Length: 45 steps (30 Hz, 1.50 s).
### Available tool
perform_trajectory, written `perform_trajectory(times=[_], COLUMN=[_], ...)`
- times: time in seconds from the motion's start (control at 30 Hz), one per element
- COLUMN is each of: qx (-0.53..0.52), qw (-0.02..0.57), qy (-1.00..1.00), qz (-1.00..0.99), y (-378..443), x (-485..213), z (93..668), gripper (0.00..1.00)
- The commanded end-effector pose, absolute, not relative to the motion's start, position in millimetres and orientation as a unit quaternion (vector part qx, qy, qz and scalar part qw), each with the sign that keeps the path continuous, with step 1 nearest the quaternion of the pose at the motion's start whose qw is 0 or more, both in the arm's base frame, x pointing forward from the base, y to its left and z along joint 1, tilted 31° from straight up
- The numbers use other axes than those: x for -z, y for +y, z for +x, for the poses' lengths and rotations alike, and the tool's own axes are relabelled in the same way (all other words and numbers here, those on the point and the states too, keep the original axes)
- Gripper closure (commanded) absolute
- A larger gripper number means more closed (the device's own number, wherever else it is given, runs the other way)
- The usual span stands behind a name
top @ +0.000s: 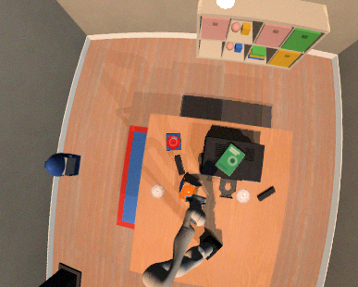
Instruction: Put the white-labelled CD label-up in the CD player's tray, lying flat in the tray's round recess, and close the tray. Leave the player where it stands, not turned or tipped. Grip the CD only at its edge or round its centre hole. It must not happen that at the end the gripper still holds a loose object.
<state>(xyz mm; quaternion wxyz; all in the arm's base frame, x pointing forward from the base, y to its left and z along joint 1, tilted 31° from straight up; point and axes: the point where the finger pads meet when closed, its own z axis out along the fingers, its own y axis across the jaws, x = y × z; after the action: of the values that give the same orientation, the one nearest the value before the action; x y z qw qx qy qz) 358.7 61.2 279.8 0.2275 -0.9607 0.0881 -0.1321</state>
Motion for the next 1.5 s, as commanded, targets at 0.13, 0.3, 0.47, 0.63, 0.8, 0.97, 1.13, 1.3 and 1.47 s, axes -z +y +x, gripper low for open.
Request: perform_trajectory(times=[0.13,0.3,0.47,0.63,0.8,0.97,1.13,1.3,1.47], qx=[0.131,0.13,0.129,0.128,0.127,0.126,0.126,0.125,0.125], qw=[0.218,0.209,0.195,0.181,0.173,0.162,0.153,0.149,0.144], qy=[0.088,0.088,0.09,0.091,0.092,0.093,0.093,0.094,0.094], qz=[-0.963,-0.965,-0.968,-0.971,-0.972,-0.974,-0.976,-0.976,-0.977], y=[66.2,70.3,75.8,81.4,84.7,89.3,93.1,94.6,96.4], x=[-272.7,-265.6,-255.6,-245.4,-239.8,-231.5,-225.0,-222.0,-218.9], z=[360.9,363.5,367.1,370.7,372.8,375.8,378.2,379.2,380.4], gripper=[0.84,0.84,0.84,0.84,0.84,0.84,0.84,0.84,0.84])
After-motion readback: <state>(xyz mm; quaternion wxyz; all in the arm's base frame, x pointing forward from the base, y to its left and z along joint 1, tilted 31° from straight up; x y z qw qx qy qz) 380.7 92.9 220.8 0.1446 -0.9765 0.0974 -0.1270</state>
